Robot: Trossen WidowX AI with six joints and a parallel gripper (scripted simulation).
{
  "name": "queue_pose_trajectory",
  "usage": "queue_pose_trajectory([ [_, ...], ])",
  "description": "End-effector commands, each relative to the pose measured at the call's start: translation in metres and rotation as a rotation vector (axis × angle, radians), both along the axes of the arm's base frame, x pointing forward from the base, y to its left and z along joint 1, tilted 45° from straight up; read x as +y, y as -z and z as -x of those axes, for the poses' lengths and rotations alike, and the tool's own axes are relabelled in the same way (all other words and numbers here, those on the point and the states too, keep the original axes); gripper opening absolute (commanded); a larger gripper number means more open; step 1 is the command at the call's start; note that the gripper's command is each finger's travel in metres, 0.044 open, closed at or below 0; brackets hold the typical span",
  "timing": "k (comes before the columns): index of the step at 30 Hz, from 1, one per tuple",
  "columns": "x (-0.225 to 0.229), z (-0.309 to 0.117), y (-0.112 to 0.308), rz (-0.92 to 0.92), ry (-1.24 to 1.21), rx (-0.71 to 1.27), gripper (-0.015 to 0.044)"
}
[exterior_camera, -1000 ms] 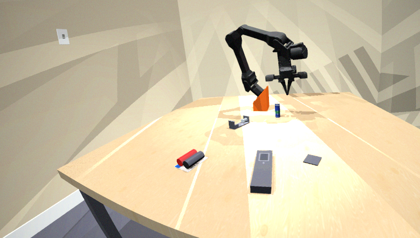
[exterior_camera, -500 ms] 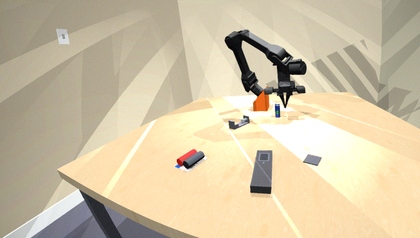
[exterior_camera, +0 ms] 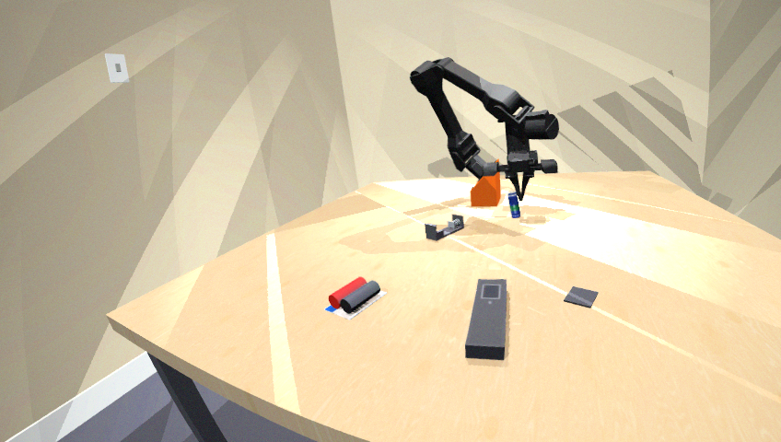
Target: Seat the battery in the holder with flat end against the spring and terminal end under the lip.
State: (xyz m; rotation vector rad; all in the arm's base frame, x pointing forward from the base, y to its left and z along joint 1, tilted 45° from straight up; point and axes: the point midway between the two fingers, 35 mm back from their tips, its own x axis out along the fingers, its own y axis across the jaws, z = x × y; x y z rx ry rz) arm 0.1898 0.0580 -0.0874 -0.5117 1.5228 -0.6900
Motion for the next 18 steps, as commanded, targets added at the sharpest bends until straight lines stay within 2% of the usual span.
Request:
queue_pose_trajectory([
  [1,-0.006,0.001,-0.004,0.004,-0.005,0.002,0.0],
  [18,-0.026,0.005,-0.023,0.008,-0.005,0.003,0.0],
])
